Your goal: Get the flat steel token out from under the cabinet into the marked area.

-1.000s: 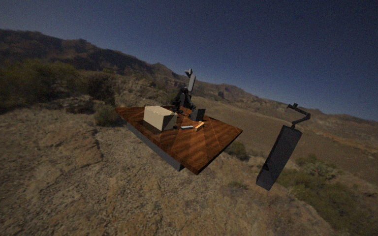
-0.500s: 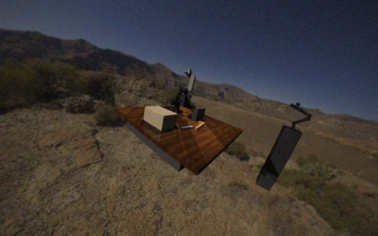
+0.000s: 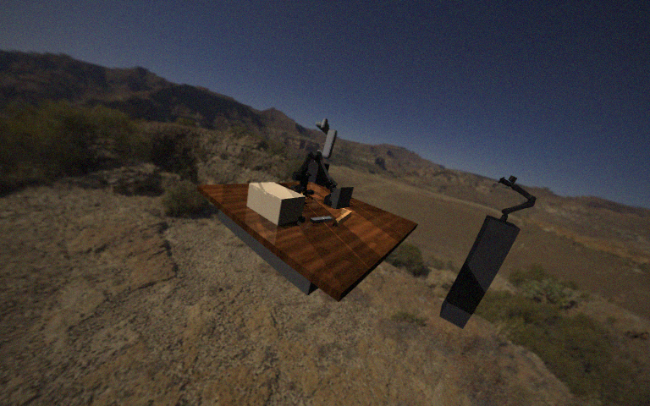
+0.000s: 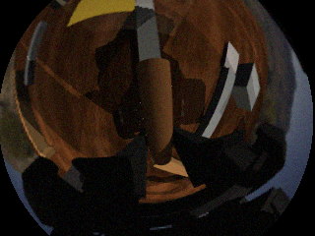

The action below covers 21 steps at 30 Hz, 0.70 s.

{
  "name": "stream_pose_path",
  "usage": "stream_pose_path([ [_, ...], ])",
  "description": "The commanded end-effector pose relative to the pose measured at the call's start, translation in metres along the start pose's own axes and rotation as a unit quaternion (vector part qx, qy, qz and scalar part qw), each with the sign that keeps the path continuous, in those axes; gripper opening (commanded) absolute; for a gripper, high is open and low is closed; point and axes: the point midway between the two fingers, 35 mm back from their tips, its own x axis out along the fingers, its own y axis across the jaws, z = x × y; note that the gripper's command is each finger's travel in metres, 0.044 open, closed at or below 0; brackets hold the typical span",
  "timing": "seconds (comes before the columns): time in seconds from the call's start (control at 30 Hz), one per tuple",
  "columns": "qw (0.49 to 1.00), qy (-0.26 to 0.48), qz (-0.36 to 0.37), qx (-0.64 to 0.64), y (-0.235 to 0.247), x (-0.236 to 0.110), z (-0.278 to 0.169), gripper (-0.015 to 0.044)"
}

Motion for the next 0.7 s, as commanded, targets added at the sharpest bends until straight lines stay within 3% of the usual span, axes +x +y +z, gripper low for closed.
stream_pose_path([
  [0.0, 1.0, 0.0, -0.001, 0.002, -0.001, 0.0, 0.007, 0.0],
  [0.67, 1.0, 0.0, 0.0, 0.003, 0.0, 0.0, 0.032, 0.0],
])
